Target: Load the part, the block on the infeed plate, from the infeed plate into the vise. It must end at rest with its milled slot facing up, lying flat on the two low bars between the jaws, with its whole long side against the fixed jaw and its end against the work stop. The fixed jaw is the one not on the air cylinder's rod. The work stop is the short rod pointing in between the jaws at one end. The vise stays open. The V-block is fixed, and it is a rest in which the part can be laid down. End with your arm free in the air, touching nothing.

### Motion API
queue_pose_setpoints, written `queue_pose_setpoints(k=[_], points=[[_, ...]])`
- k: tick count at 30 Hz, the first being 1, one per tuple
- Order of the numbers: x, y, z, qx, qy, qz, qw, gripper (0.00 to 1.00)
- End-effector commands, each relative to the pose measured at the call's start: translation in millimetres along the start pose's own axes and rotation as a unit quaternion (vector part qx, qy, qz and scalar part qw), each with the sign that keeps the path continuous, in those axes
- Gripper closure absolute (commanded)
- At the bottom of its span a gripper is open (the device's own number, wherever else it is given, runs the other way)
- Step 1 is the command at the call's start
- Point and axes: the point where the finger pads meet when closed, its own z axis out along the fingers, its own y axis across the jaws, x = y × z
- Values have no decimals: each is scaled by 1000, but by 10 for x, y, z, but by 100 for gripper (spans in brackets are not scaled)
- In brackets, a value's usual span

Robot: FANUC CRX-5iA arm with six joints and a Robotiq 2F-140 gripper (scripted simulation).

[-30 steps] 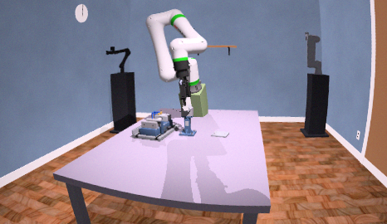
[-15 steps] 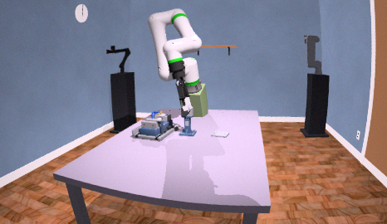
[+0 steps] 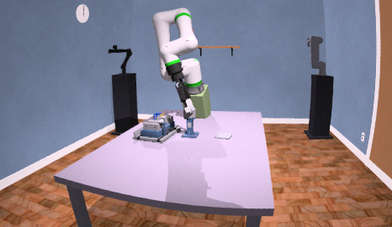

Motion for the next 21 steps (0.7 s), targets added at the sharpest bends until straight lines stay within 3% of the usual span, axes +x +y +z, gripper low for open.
queue_pose_setpoints(k=[1, 21], points=[[9, 1, 0, -1, -15, -1, 1000, 49], [42, 2, 4, -1, -80, 0, 997, 49]])
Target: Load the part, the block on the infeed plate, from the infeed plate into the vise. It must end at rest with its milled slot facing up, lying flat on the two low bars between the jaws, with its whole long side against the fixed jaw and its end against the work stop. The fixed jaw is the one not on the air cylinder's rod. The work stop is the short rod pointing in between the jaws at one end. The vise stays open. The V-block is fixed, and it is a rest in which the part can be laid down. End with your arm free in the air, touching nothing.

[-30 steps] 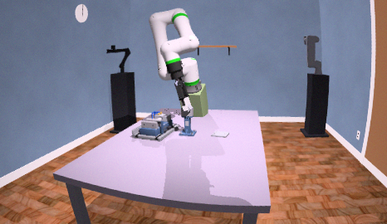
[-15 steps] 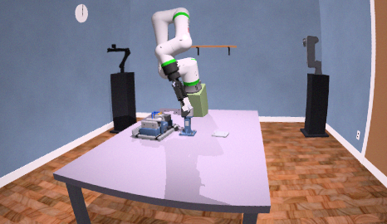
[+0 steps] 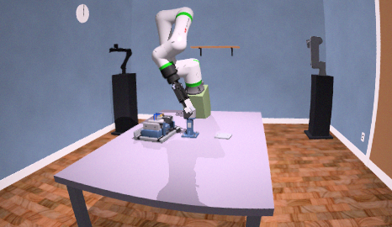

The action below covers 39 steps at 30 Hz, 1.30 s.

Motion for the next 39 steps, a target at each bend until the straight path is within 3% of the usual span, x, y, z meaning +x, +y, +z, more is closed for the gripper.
queue_pose_setpoints(k=[1, 39], points=[[9, 4, 1, -1, -14, 0, 1000, 49], [57, 2, 7, -1, -111, 0, 994, 49]])
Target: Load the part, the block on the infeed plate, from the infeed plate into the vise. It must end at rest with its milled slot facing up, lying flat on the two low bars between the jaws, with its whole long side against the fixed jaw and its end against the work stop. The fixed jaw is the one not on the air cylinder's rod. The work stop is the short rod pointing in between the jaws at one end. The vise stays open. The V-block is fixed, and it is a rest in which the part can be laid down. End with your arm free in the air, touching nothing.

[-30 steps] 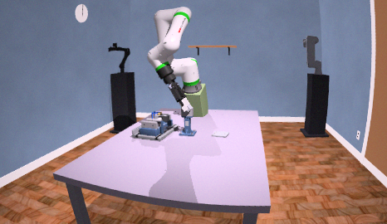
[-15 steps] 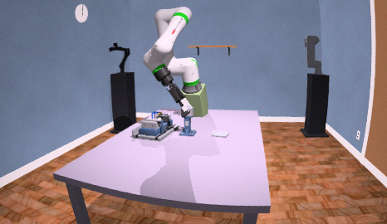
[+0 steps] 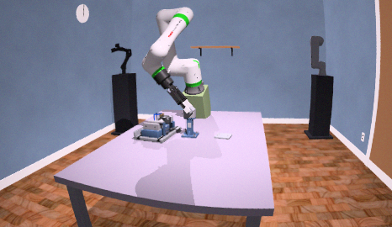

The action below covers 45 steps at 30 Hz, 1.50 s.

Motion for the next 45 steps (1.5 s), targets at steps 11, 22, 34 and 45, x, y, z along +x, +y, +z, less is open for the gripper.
queue_pose_setpoints(k=[11, 22, 34, 45], points=[[11, -1, -1, 0, -21, 0, 1000, 49], [16, -2, 0, 0, -31, 0, 1000, 49], [19, -3, -1, 0, -37, 0, 999, 49], [19, -3, -1, 0, -38, 0, 999, 49]])
